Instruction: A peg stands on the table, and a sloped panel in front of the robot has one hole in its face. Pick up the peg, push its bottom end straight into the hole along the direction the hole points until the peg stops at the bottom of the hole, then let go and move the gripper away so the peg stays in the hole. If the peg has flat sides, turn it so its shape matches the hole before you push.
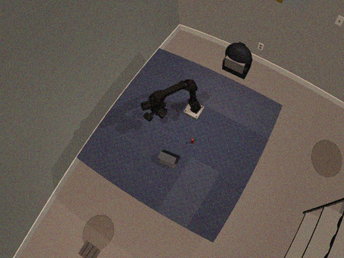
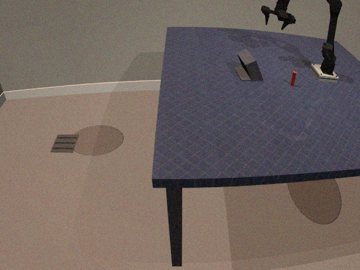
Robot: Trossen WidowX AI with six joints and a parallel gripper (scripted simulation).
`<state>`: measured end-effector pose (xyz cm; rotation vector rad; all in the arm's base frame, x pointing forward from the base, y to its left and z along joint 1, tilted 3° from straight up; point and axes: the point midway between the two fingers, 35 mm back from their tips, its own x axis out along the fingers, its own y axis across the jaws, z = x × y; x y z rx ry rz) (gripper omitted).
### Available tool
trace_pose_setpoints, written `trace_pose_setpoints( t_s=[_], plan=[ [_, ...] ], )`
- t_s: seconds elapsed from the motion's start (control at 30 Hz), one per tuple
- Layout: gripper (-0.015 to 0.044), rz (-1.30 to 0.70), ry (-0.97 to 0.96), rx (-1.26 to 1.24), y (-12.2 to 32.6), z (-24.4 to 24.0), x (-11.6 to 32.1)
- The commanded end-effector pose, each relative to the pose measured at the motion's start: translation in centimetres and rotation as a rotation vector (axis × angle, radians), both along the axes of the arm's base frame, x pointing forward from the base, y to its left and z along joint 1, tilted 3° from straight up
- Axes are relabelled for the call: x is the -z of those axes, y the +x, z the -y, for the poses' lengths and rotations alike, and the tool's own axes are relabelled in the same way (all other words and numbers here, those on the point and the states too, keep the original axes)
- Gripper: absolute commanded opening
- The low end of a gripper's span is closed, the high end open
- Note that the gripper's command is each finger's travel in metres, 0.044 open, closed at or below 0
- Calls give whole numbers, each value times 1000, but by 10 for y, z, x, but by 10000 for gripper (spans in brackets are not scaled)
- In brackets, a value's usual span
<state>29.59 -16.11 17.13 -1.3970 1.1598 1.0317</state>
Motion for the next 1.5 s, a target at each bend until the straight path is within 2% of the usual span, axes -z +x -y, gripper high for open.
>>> trace_pose_setpoints(
  t_s=[0.0, 0.73, 1.47],
  plan=[
    [440, -9, 5, -82, 6, -18, 4],
    [440, -73, 15, -422, 18, -105, 25],
    [440, -125, 23, -815, 7, -193, 43]
  ],
)
